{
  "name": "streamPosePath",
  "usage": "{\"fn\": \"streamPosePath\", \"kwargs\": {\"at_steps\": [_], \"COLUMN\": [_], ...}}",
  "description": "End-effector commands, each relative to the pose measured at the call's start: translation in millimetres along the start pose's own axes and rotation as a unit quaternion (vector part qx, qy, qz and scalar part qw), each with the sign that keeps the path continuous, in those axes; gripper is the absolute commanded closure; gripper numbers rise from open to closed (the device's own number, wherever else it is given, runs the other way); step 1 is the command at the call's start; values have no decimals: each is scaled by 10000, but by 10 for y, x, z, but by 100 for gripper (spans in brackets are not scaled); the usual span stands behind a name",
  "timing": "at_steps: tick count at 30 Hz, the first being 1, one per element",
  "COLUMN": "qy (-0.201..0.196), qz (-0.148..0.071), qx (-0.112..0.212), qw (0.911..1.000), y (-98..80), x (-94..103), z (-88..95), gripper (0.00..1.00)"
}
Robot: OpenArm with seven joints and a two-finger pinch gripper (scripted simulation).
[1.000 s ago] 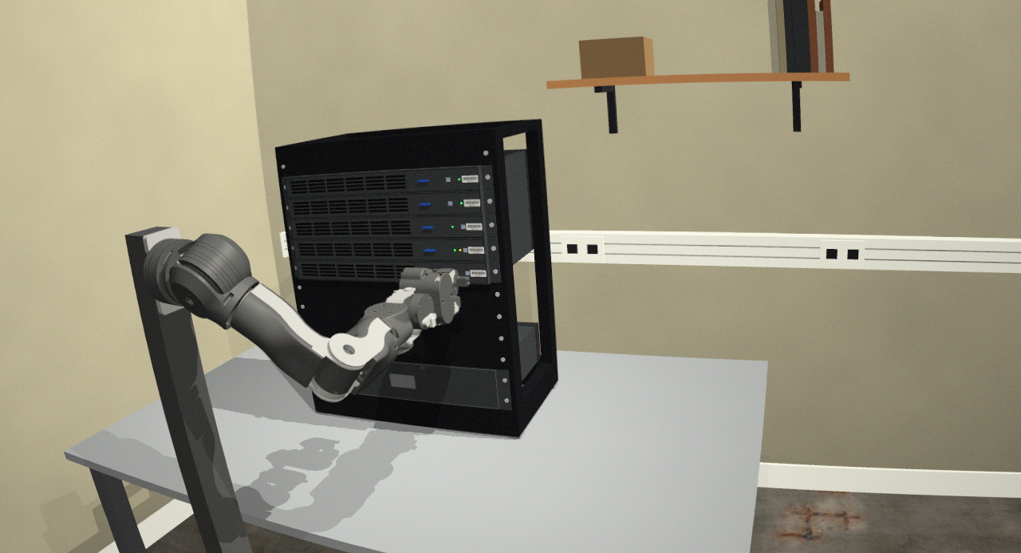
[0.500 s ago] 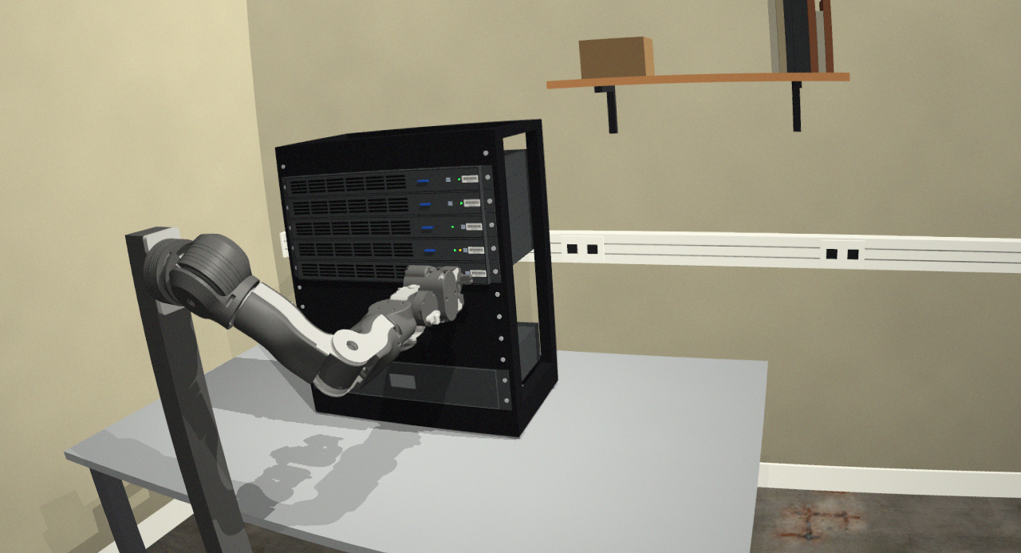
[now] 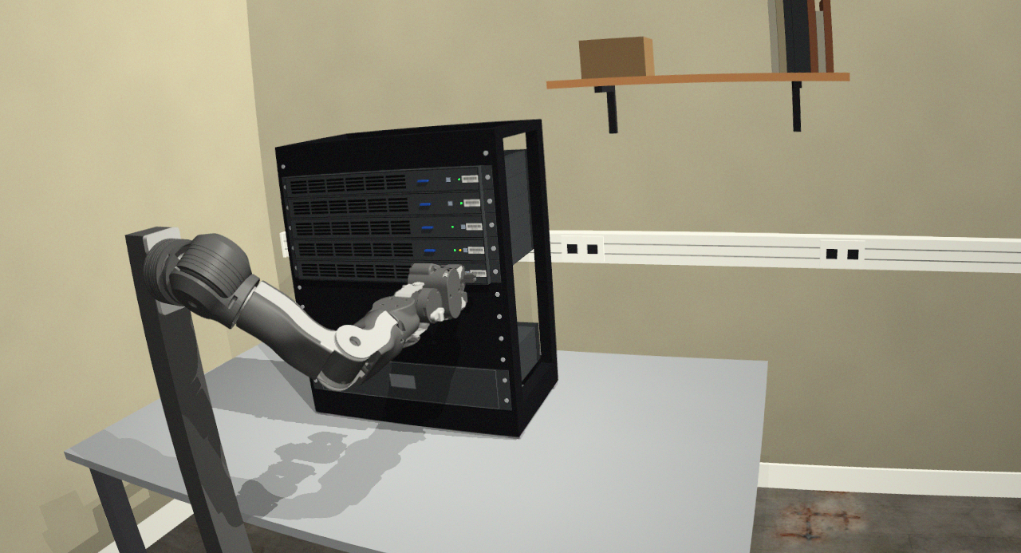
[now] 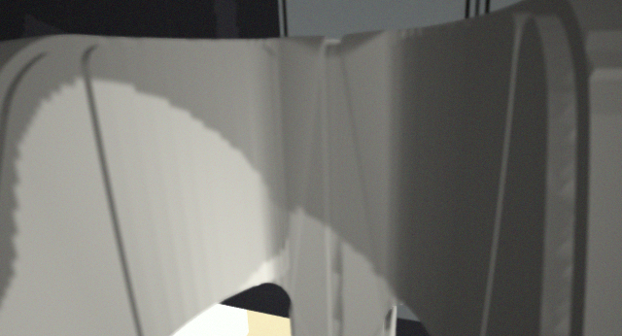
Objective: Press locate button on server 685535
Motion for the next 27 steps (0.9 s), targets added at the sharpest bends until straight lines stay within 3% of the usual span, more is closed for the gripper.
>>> {"fn": "streamPosePath", "kwargs": {"at_steps": [1, 27], "qy": [-18, -18], "qz": [37, 37], "qx": [9, 9], "qw": [10000, 10000], "y": [19, 206], "x": [-14, -16], "z": [2, 2], "gripper": [100, 100]}}
Point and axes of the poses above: the point where the finger pads meet when closed, its own y axis out along the fingers, its own z axis across the jaws, x = y × z, the point moved 6 cm from there along -y, back along the fingers, and after that the axes turned 5 degrees about -y, right-handed, at the moved point
